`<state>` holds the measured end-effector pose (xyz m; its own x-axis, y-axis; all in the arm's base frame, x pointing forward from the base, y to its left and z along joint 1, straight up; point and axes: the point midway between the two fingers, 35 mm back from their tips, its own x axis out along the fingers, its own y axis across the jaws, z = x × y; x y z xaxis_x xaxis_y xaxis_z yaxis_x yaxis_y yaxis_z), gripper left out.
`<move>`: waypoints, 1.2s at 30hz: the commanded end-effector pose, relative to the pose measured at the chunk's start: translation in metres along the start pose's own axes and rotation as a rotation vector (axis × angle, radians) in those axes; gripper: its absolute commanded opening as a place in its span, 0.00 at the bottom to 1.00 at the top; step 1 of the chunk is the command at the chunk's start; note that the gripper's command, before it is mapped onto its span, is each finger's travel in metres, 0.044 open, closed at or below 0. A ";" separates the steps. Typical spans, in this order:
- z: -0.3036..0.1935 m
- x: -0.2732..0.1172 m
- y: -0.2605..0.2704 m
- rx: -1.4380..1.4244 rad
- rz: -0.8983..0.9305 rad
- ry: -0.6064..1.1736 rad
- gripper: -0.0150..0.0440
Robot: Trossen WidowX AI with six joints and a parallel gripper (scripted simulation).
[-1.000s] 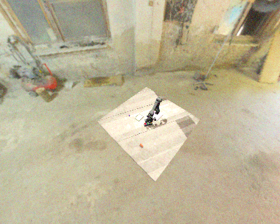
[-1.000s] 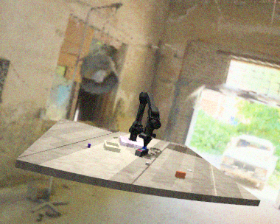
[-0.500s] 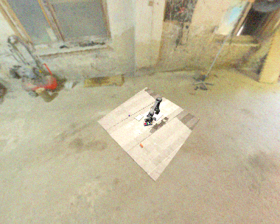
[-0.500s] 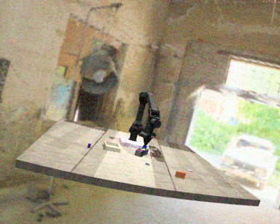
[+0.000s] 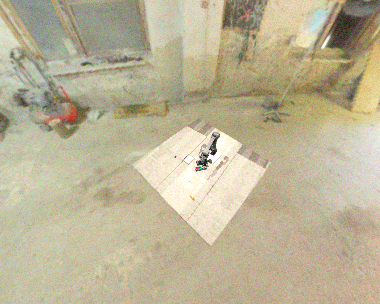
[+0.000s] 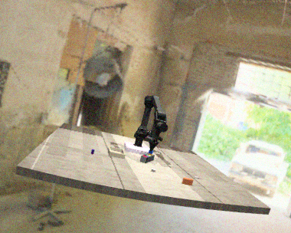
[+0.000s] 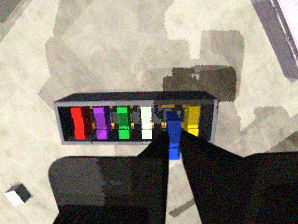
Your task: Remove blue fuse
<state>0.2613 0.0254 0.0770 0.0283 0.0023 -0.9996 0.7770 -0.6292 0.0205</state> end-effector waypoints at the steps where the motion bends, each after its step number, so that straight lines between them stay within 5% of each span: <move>1: 0.000 -0.003 0.000 0.004 0.000 0.003 0.25; 26: 0.000 -0.028 0.001 0.004 -0.001 0.004 0.25; 36: 0.024 -0.030 0.040 0.004 0.003 0.001 0.25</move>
<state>0.2721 -0.0037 0.1064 0.0327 -0.0003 -0.9995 0.7718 -0.6354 0.0254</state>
